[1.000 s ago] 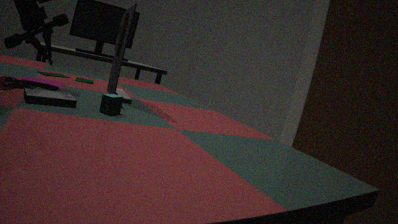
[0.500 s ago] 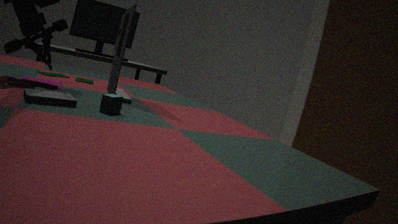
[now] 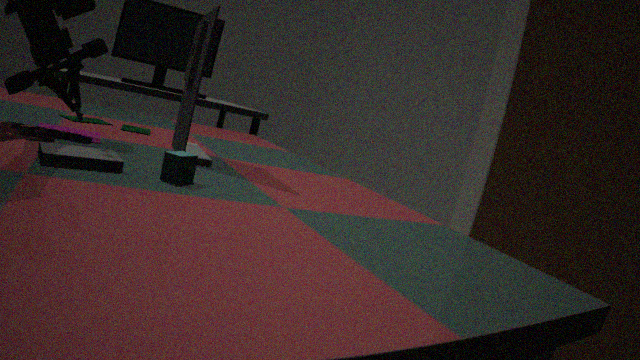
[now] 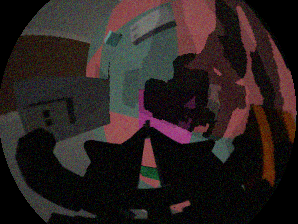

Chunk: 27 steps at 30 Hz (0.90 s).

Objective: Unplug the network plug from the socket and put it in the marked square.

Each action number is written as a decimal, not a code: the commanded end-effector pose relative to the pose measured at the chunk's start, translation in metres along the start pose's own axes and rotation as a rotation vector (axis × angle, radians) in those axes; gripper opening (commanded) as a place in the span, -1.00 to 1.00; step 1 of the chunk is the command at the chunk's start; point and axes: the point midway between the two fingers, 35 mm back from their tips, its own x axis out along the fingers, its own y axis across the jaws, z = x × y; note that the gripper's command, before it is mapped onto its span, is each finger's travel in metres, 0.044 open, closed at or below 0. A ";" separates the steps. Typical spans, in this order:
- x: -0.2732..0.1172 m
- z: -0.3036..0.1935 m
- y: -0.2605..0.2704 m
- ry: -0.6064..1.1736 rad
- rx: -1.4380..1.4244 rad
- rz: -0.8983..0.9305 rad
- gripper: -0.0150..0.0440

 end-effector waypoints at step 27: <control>0.017 0.004 -0.016 -0.006 -0.014 0.001 -0.49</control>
